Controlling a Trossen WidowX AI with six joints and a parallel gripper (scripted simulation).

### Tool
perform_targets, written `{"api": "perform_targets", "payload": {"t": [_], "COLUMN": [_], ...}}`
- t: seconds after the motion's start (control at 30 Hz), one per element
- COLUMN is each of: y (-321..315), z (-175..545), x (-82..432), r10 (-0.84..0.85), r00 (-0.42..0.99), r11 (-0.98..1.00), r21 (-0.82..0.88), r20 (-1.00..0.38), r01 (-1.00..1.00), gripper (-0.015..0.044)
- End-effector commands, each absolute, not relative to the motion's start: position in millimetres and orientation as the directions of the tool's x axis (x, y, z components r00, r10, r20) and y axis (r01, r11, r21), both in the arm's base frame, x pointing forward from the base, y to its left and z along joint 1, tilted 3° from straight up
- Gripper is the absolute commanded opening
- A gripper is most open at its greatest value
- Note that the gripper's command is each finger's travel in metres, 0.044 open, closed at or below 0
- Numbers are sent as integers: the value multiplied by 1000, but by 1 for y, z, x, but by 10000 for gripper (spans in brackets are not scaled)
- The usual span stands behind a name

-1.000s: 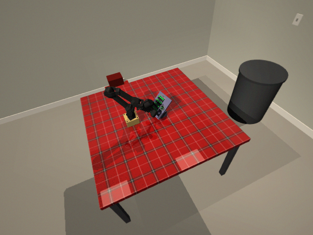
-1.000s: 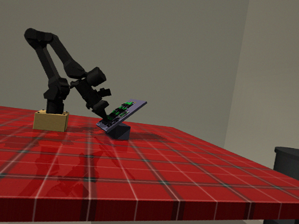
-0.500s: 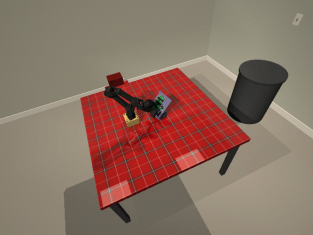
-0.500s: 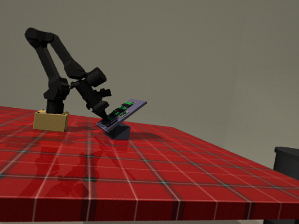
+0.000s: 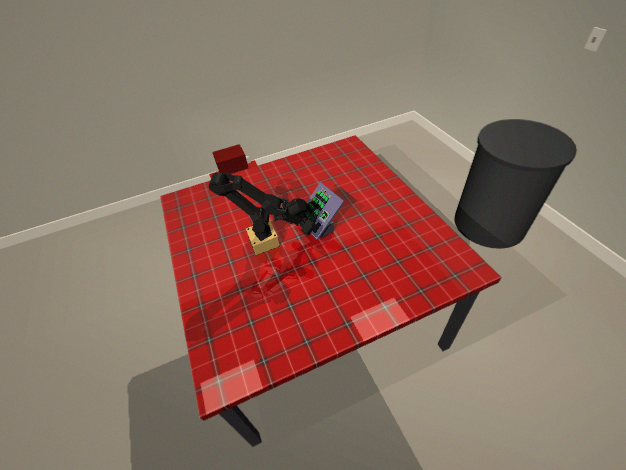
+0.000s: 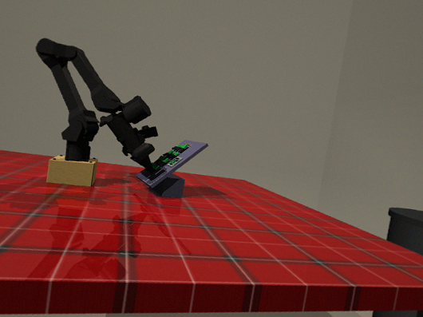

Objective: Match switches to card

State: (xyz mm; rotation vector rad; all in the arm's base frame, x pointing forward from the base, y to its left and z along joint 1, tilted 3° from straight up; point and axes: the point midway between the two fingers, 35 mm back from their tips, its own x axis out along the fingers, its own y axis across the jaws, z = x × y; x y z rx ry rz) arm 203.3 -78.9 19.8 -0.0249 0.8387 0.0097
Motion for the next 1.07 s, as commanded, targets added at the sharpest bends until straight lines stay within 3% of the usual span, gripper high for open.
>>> {"api": "perform_targets", "payload": {"t": [0.0, 0.27, 0.5, 1.03], "y": [-79, -80, -79, -46], "z": [21, 68, 69, 120], "x": [203, 162, 161, 210], "r10": [-2, -6, -6, -2], "r00": [668, 645, 645, 648], "r11": [1000, 1000, 1000, 1000], "r21": [-18, -19, -18, -15], "r20": [-745, -764, -765, -761], "r01": [-18, -13, -13, -13], "gripper": [0, 0, 0, 0]}}
